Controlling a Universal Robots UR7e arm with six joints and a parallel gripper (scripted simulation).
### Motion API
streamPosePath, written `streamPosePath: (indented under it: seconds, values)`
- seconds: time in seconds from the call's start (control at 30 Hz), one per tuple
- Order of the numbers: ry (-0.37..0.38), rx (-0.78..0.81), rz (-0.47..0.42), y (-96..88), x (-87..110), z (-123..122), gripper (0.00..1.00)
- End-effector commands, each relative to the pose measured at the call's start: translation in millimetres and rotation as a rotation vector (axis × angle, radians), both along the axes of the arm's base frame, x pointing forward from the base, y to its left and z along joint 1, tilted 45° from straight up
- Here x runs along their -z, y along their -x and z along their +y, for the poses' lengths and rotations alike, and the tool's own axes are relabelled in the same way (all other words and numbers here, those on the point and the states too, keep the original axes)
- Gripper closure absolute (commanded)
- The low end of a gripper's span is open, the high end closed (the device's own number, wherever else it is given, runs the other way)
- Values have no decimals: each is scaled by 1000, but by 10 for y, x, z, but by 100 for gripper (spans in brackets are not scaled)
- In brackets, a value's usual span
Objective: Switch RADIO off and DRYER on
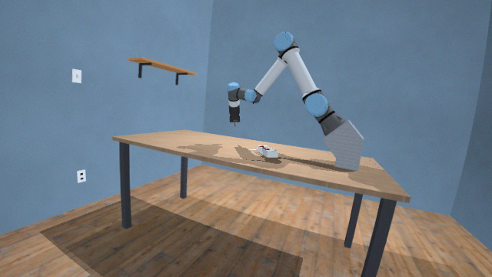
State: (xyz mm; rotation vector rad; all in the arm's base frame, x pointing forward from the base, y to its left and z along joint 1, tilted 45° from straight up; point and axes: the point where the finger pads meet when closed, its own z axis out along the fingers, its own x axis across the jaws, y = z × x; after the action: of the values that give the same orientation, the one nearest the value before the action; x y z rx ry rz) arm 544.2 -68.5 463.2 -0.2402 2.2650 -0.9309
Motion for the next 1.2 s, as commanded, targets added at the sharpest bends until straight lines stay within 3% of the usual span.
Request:
streamPosePath:
  seconds: [0.0, 0.63, 0.8, 1.07, 1.13, 1.17]
  values:
    - [0, 0, -2, 2, -9, 1, 100]
    - [-36, 2, -24, 33, 59, 50, 100]
    - [-132, 9, -81, 116, 236, 183, 100]
    - [-423, 36, -217, 391, 753, 599, 100]
    - [-423, 36, -217, 391, 753, 599, 100]
    - [-469, 42, -234, 437, 831, 667, 100]
